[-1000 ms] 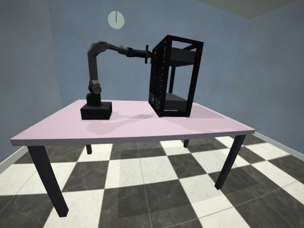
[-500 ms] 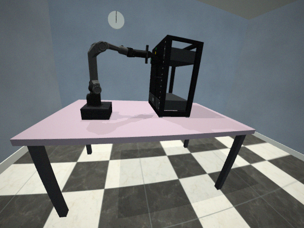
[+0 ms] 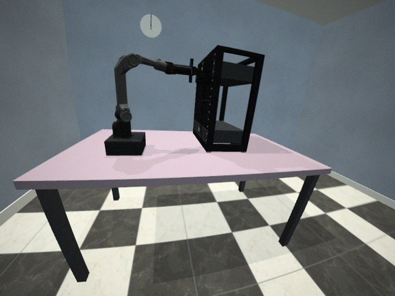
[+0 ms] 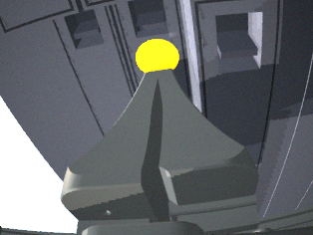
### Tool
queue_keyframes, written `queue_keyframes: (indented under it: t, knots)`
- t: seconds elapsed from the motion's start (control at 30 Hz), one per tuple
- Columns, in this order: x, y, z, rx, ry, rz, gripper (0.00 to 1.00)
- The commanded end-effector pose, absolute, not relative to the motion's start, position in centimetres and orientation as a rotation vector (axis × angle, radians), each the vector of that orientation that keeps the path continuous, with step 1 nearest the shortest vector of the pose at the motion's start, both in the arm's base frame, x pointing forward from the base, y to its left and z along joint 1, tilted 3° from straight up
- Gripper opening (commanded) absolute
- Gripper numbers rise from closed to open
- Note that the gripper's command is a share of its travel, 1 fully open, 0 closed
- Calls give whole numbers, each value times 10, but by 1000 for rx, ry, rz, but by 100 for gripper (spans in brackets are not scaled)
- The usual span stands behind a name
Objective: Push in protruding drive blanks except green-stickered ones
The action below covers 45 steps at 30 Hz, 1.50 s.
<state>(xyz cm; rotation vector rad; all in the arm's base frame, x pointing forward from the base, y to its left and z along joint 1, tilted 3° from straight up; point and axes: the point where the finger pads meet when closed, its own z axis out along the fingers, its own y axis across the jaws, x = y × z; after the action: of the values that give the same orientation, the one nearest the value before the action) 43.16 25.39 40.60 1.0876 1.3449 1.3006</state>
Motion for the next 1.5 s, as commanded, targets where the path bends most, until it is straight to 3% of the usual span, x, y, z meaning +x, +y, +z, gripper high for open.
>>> queue_keyframes:
  t: [0.0, 0.87, 1.27, 1.47]
  knots:
    - [435, 255, 403, 1089, 1349, 1297, 0]
    - [433, 255, 403, 1089, 1349, 1297, 0]
    - [345, 240, 402, 1089, 1349, 1297, 0]
    - [330, 237, 402, 1089, 1349, 1297, 0]
